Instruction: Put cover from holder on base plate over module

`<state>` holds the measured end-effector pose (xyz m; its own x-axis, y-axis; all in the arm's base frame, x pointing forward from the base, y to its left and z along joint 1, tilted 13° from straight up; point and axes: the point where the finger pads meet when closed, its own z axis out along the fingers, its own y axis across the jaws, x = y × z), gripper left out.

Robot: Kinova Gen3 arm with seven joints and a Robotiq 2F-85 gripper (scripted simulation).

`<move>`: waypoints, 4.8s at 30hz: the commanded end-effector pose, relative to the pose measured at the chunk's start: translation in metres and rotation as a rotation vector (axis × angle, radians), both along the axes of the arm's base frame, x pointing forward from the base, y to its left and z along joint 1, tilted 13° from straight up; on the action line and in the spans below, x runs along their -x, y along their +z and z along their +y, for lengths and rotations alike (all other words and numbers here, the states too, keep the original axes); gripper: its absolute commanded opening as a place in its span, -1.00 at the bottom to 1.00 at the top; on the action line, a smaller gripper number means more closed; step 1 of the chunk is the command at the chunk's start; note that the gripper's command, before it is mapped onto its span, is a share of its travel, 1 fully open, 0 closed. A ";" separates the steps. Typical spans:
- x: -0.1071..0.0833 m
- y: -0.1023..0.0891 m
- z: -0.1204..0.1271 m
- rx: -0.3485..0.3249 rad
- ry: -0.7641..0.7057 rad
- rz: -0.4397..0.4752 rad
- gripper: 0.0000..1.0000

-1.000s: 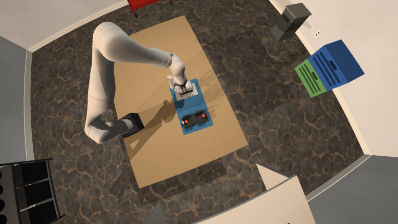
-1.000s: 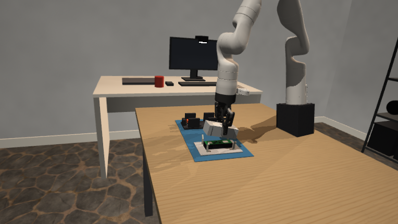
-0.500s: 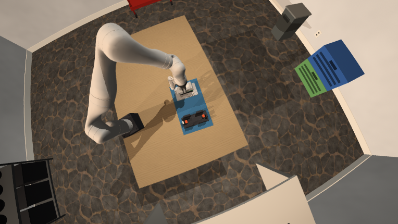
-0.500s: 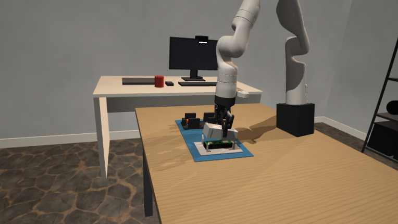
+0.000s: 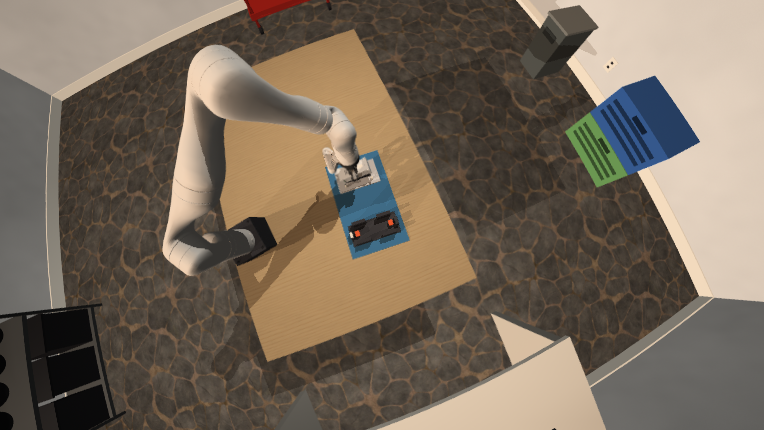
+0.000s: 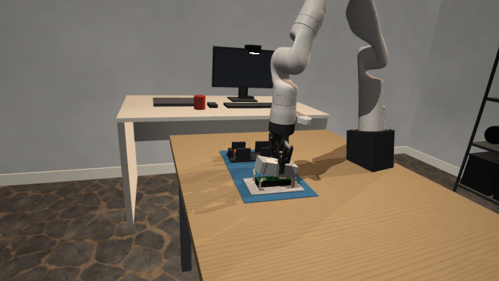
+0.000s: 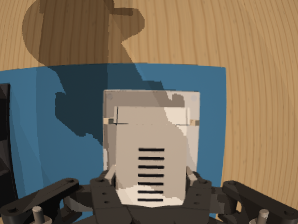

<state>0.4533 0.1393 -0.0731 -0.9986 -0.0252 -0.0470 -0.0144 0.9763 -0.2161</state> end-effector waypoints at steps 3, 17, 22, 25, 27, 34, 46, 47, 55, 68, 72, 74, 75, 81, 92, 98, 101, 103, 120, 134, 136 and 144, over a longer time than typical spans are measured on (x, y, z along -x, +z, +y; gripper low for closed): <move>-0.001 0.001 0.001 -0.001 0.000 -0.002 -1.00; -0.001 -0.001 0.000 -0.001 0.000 -0.002 -1.00; -0.001 -0.007 -0.001 -0.001 0.000 -0.002 -1.00; -0.001 -0.011 -0.002 -0.001 0.000 -0.002 -1.00; -0.001 -0.011 -0.002 -0.001 0.000 -0.002 -1.00; -0.001 -0.011 -0.001 -0.001 0.000 -0.002 -1.00; -0.001 -0.009 -0.001 -0.001 0.000 -0.002 -1.00; -0.001 -0.009 -0.001 -0.001 0.000 -0.002 -1.00; -0.001 -0.009 -0.001 -0.001 0.000 -0.002 -1.00; -0.001 -0.010 -0.001 -0.001 0.000 -0.001 -1.00; -0.002 -0.014 -0.002 -0.001 0.000 -0.002 -1.00; -0.002 -0.016 -0.003 -0.001 0.000 -0.002 -1.00; -0.002 -0.017 -0.003 -0.001 0.000 -0.002 -1.00; -0.002 -0.018 -0.003 -0.001 0.000 -0.002 -1.00; -0.002 -0.017 -0.003 -0.001 0.000 -0.002 -1.00; -0.002 -0.017 -0.003 -0.001 0.000 -0.002 -1.00; -0.002 -0.016 -0.003 -0.001 0.000 -0.001 -1.00; -0.002 -0.016 -0.003 -0.001 0.000 -0.002 -1.00; -0.002 -0.019 -0.003 -0.001 0.000 -0.002 -1.00; -0.002 -0.026 -0.005 -0.001 0.000 -0.002 -1.00; -0.003 -0.025 -0.005 -0.001 0.000 -0.002 -1.00; -0.002 -0.025 -0.005 -0.001 0.000 -0.001 -1.00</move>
